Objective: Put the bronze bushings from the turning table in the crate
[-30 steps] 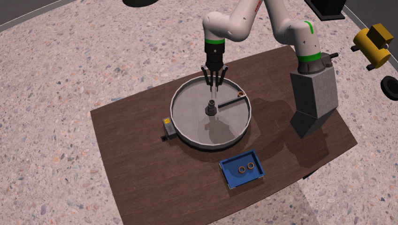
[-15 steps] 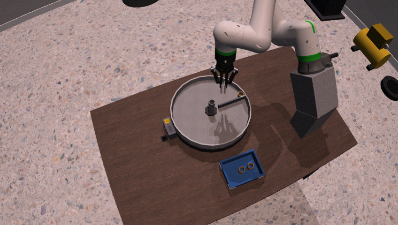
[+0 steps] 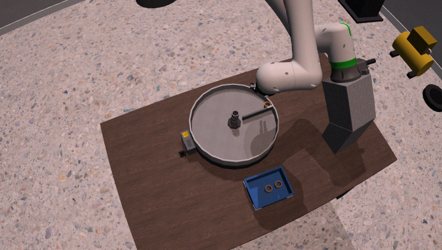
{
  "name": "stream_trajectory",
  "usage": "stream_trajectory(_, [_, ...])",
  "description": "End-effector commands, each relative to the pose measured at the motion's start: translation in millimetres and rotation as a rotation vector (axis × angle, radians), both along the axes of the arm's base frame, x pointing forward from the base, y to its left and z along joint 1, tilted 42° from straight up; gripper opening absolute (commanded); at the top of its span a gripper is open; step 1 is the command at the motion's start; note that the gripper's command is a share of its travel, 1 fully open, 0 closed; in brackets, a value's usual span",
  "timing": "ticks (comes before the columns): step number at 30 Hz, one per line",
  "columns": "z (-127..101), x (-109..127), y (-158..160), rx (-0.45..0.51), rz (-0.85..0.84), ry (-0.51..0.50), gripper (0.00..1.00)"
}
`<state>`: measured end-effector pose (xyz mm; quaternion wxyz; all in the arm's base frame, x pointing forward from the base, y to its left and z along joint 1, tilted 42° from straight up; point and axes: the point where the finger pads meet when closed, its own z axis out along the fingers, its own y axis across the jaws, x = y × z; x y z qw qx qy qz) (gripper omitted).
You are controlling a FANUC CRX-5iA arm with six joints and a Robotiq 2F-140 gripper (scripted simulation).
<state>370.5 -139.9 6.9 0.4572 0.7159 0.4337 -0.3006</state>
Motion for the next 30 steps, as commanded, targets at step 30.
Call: stream_trajectory(30, [-4.0,-26.8,-3.9,-0.19,-0.112,0.018,0.06])
